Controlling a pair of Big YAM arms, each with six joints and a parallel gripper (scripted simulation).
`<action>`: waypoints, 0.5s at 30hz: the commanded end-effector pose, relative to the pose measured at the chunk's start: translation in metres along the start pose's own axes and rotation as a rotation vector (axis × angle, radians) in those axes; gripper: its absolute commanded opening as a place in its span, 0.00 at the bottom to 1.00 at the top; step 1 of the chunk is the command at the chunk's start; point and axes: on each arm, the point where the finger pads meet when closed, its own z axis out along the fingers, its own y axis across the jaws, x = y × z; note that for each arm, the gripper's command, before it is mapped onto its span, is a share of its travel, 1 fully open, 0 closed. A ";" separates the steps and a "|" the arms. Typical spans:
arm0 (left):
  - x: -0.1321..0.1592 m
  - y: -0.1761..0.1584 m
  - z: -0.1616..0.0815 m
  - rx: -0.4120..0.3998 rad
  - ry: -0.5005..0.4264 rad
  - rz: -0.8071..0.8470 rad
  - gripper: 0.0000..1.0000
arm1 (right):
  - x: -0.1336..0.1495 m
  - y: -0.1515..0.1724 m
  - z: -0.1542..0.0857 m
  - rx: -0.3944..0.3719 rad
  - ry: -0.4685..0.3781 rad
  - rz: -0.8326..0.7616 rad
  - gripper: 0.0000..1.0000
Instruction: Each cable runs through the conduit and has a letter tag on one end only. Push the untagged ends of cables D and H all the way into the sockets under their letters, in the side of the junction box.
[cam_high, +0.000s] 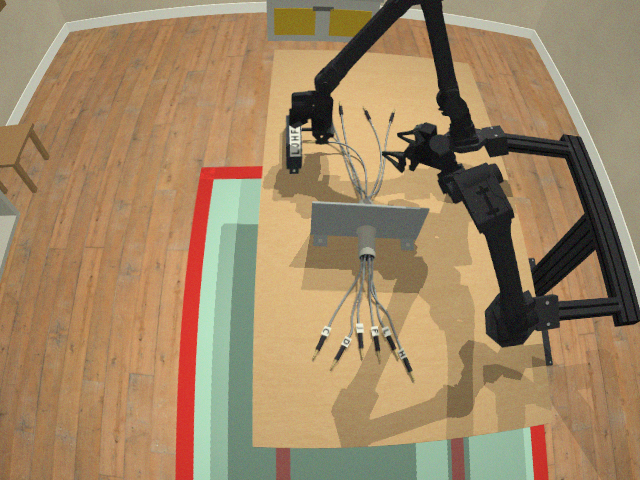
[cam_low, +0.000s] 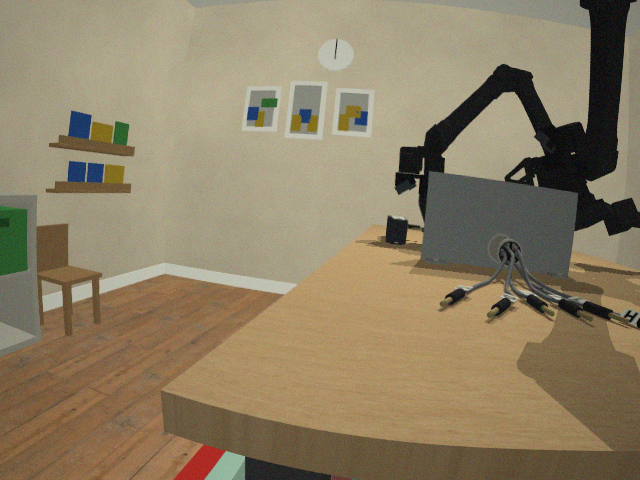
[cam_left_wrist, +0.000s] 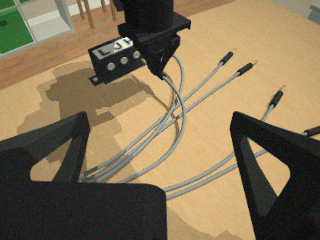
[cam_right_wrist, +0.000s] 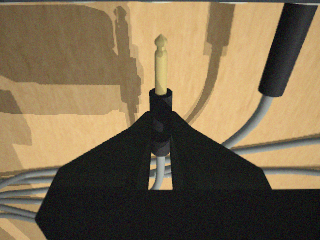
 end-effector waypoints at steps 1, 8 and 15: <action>-0.009 -0.003 0.005 -0.005 -0.016 -0.016 1.00 | -0.021 0.009 -0.006 -0.004 -0.029 -0.004 0.05; -0.009 -0.003 0.005 -0.005 -0.016 -0.016 1.00 | -0.028 0.010 -0.005 -0.004 -0.023 -0.013 0.05; -0.009 -0.003 0.005 -0.005 -0.016 -0.016 1.00 | -0.044 0.010 -0.006 -0.005 -0.022 0.000 0.05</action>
